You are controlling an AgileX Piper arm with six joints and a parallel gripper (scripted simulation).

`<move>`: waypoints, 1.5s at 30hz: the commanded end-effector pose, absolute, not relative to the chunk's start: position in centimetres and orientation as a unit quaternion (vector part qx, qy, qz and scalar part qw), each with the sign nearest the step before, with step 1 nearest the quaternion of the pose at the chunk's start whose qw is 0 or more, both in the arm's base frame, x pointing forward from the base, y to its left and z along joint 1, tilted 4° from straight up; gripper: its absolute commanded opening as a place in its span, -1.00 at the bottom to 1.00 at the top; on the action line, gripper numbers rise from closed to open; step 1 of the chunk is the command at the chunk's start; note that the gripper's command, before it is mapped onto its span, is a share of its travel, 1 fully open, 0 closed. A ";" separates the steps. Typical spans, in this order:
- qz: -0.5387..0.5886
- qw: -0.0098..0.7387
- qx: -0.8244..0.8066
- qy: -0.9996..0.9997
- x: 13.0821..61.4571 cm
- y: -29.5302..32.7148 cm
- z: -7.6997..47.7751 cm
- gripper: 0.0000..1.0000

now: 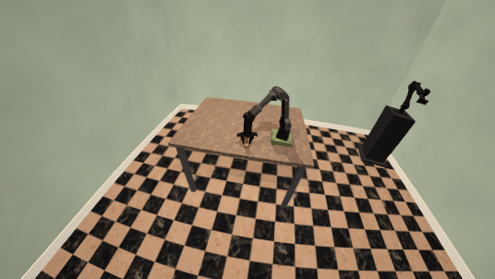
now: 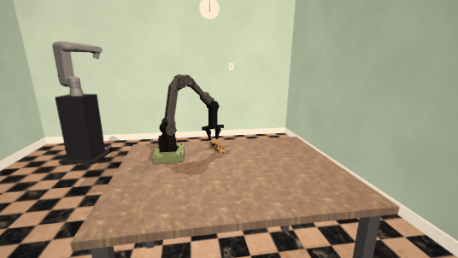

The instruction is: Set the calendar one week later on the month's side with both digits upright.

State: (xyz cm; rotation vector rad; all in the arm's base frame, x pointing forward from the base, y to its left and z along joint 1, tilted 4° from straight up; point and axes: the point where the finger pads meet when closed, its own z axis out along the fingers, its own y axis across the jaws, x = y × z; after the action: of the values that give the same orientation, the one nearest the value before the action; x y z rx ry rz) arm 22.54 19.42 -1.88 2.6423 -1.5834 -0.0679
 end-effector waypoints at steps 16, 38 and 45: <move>-0.022 0.030 0.857 -0.514 22.5 19.4 -1.9 0.20; -0.023 0.032 0.857 -0.514 22.3 19.3 -3.9 0.20; -0.023 0.031 0.857 -0.514 22.3 19.3 -4.5 0.20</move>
State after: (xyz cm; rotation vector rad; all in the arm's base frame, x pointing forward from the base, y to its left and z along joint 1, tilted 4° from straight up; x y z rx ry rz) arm 22.35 19.34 -4.36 2.6419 -1.5843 -0.0680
